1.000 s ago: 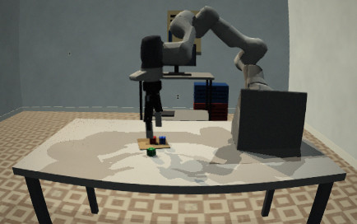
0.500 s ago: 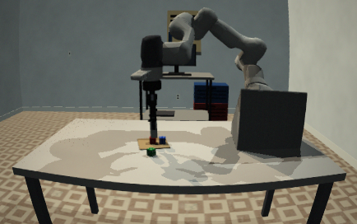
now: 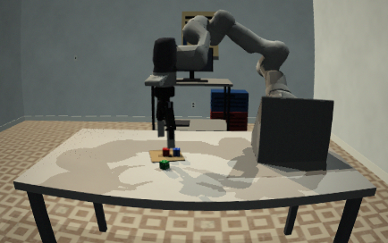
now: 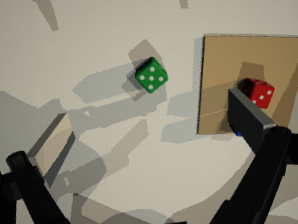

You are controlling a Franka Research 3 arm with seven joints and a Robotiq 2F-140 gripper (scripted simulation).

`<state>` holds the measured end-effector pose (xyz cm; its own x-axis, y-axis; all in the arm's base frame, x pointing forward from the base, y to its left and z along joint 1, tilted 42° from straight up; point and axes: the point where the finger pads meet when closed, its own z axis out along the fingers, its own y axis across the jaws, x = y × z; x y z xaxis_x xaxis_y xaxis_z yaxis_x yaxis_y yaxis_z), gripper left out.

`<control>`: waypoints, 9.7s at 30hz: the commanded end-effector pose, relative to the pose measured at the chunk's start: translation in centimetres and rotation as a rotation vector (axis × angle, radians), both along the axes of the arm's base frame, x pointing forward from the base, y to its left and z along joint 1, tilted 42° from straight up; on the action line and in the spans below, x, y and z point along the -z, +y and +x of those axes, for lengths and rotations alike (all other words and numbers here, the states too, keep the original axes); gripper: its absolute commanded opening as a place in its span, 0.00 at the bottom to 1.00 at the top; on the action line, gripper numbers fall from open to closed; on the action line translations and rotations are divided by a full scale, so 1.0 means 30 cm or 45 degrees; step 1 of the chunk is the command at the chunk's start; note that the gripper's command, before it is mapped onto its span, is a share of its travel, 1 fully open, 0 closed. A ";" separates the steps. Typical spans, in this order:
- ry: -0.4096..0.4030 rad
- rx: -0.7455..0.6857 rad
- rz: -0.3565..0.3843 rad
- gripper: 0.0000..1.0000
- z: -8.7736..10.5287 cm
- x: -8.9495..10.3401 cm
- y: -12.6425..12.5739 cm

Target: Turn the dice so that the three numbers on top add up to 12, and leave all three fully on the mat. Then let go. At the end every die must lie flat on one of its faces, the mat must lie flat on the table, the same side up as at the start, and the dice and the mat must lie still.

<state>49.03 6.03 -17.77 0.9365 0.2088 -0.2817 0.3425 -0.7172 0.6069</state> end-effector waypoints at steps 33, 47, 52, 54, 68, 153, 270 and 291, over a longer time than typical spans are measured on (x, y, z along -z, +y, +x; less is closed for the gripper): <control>0.303 -0.360 0.033 0.28 0.027 -0.017 -0.007; 0.303 -0.360 0.033 0.28 0.027 -0.017 -0.007; 0.303 -0.360 0.033 0.28 0.026 -0.017 -0.007; 0.303 -0.360 0.033 0.28 0.026 -0.016 -0.007; 0.304 -0.361 0.033 0.28 0.025 0.002 -0.024; 0.304 -0.361 0.033 0.28 0.018 0.112 -0.123; 0.304 -0.361 0.033 0.28 0.016 0.116 -0.118; 0.304 -0.361 0.033 0.28 0.016 0.116 -0.118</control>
<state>49.61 2.36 -21.08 0.7493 0.4582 -0.4782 0.6589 -0.5882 0.4689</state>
